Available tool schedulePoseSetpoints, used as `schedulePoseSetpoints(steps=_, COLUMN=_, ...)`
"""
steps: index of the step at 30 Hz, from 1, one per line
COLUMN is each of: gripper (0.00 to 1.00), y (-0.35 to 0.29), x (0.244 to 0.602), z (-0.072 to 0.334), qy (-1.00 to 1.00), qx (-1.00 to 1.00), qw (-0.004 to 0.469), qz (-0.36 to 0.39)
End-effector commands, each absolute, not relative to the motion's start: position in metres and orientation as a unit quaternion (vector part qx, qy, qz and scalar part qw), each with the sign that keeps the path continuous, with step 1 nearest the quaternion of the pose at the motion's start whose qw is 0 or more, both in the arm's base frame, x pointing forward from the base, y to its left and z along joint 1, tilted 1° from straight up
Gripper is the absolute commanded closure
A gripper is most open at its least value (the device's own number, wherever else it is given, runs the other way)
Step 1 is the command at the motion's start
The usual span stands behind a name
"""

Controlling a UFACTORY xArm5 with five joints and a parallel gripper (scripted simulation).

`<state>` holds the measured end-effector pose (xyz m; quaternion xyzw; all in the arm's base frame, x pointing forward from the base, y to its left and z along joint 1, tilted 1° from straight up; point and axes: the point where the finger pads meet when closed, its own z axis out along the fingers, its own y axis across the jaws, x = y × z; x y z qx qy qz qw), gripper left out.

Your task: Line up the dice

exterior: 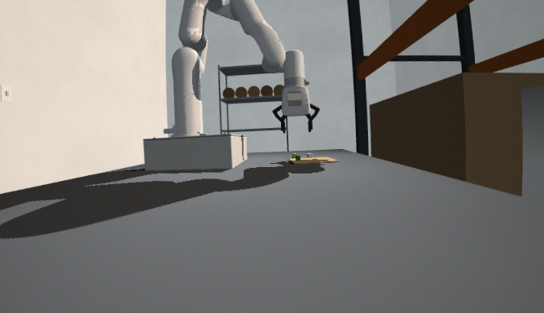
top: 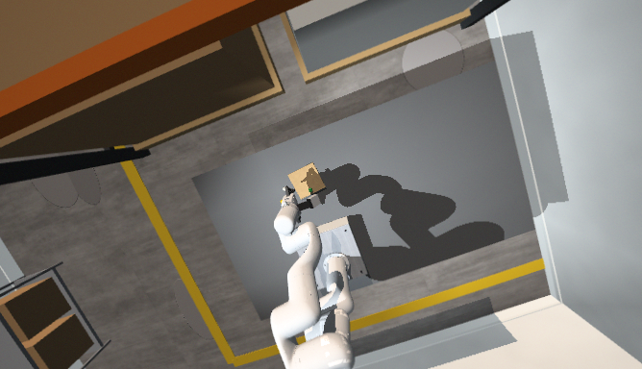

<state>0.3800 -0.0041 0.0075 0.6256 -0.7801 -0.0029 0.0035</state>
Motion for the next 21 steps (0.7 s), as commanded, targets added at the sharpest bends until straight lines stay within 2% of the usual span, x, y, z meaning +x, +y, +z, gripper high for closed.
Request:
schedulePoseSetpoints(steps=1, gripper=0.0, y=0.003, x=0.383, z=0.007, qy=-0.723, qx=0.691, qw=0.002, qz=-0.002)
schedulePoseSetpoints(steps=21, gripper=0.0, y=0.03, x=0.386, z=0.004, qy=-0.489, qx=0.872, qw=0.001, qz=-0.002)
